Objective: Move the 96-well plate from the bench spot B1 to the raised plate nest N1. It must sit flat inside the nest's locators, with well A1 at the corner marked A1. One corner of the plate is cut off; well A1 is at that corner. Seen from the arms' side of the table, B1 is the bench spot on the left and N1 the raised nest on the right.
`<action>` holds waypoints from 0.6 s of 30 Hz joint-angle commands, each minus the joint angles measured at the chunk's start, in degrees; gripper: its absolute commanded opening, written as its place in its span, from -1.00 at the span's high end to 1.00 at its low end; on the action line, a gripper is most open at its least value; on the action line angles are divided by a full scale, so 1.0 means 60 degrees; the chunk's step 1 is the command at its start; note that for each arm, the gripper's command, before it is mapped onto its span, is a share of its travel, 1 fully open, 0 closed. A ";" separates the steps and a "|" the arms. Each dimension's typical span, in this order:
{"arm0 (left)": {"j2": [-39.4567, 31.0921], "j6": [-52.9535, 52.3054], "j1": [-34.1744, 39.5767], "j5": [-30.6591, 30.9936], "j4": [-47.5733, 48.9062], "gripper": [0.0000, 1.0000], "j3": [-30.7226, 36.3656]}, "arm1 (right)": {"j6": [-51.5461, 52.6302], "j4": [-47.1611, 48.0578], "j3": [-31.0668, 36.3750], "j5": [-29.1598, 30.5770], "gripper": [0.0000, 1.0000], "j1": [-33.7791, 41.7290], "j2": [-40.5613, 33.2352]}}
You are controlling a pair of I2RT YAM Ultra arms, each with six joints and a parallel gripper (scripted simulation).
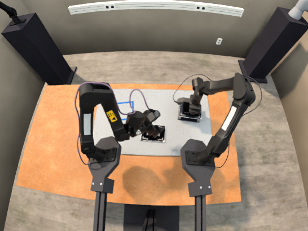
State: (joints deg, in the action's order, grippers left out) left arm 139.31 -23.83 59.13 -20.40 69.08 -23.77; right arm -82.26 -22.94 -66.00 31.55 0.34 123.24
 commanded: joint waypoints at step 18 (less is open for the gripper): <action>0.0103 0.0086 0.0142 -0.0047 0.0577 -1.00 -0.0035 | -0.0222 0.0249 -0.0390 -0.0312 -0.58 0.0059 0.0058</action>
State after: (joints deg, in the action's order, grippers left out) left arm 139.31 -23.77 59.13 -20.58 71.29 -23.77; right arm -83.15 -22.48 -67.83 30.83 0.34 123.46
